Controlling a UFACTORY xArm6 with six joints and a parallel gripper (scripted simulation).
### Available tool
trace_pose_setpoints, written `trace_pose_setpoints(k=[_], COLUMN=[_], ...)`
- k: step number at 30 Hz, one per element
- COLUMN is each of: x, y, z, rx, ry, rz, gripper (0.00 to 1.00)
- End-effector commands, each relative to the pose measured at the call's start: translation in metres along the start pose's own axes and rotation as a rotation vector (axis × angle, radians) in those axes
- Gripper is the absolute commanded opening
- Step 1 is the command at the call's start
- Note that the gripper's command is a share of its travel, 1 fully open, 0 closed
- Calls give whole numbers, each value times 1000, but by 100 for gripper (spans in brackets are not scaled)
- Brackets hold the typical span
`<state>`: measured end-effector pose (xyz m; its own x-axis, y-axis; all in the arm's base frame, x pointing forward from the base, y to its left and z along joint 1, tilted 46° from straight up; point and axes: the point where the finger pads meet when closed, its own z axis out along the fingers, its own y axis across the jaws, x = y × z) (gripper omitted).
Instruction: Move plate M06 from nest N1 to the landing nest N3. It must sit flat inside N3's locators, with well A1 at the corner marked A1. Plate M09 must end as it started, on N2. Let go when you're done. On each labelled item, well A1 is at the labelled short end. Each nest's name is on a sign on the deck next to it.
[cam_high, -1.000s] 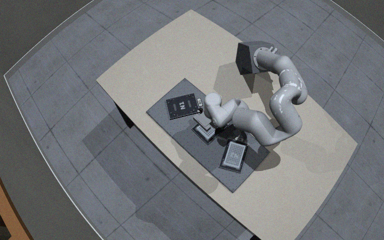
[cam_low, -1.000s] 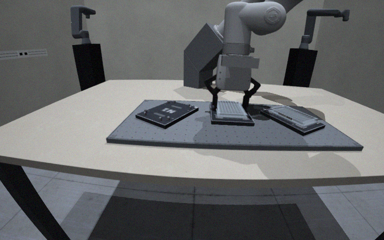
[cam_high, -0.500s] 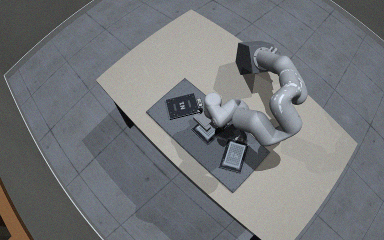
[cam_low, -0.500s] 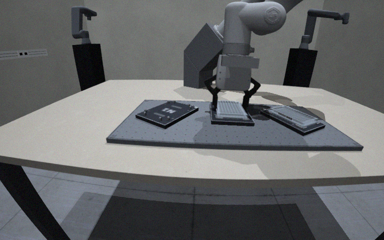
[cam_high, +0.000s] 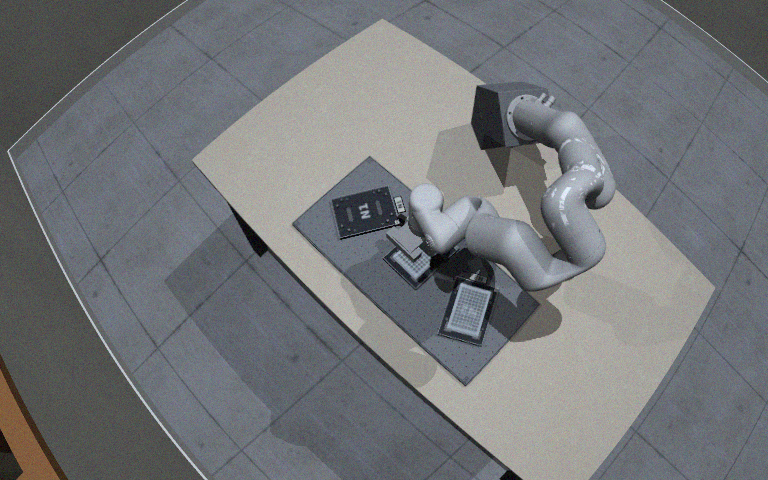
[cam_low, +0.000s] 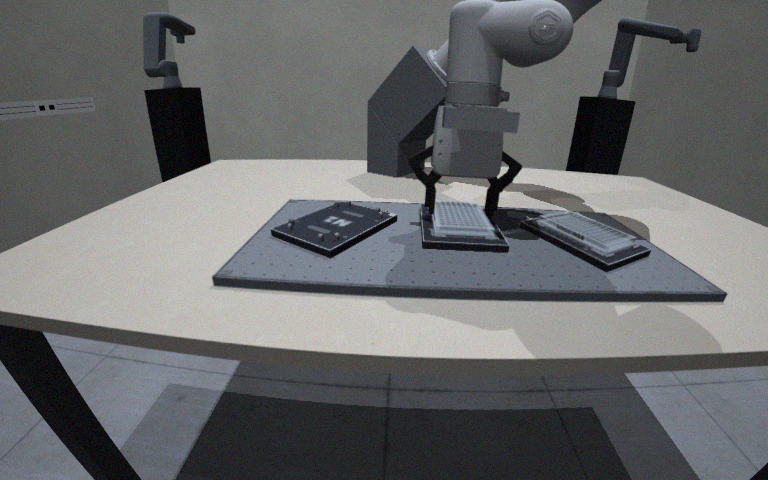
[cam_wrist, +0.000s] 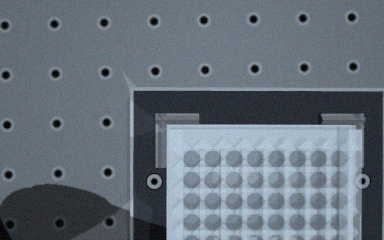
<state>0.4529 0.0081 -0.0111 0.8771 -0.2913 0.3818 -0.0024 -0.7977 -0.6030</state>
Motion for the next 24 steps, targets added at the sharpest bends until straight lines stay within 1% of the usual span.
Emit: trace_pose_setpoints(k=[1, 24], x=[1, 1], y=[0, 0], z=[-7, -42], rx=[-1, -1], ry=[2, 2], rz=[0, 0], gripper=[100, 100])
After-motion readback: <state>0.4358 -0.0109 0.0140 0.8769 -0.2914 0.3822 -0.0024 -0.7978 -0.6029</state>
